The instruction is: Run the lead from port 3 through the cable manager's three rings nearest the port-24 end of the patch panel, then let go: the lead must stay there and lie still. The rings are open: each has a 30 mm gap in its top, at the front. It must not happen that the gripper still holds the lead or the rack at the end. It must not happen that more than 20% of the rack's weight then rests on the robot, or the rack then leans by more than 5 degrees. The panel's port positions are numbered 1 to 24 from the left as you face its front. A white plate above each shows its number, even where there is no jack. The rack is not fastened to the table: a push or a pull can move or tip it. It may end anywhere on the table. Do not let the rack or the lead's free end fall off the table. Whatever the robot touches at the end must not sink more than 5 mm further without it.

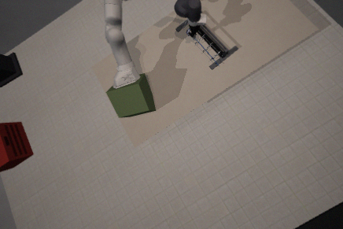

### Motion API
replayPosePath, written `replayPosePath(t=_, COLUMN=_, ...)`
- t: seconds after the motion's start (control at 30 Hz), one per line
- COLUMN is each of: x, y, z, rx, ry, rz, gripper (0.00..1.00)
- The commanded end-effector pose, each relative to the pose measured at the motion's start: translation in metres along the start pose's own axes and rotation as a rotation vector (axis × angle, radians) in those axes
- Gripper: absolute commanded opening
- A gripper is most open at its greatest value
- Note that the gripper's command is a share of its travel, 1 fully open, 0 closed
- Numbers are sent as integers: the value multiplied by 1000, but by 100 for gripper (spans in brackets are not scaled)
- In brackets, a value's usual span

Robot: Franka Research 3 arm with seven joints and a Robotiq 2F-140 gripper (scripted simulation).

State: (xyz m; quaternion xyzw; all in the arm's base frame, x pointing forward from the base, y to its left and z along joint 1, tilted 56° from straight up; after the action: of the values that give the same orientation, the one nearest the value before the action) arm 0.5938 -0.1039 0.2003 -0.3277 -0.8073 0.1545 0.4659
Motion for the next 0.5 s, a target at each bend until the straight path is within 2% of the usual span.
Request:
replayPosePath(t=0.0, x=1, y=6, z=0, rx=-1, ry=-6, rz=-1, gripper=0)
replayPosePath(t=0.47, x=1, y=12, z=0, rx=-1, ry=-6, rz=-1, gripper=0)
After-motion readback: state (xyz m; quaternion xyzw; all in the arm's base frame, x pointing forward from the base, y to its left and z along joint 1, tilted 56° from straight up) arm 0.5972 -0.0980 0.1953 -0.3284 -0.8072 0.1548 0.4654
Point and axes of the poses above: the point where the finger pads meet when closed, its own y axis out along the fingers, its own z axis across the jaws, x = y × z, the point moved 6 cm from there along -y, back along the fingers, and after that the axes turned 14 degrees about -y, right-handed, at the moved point
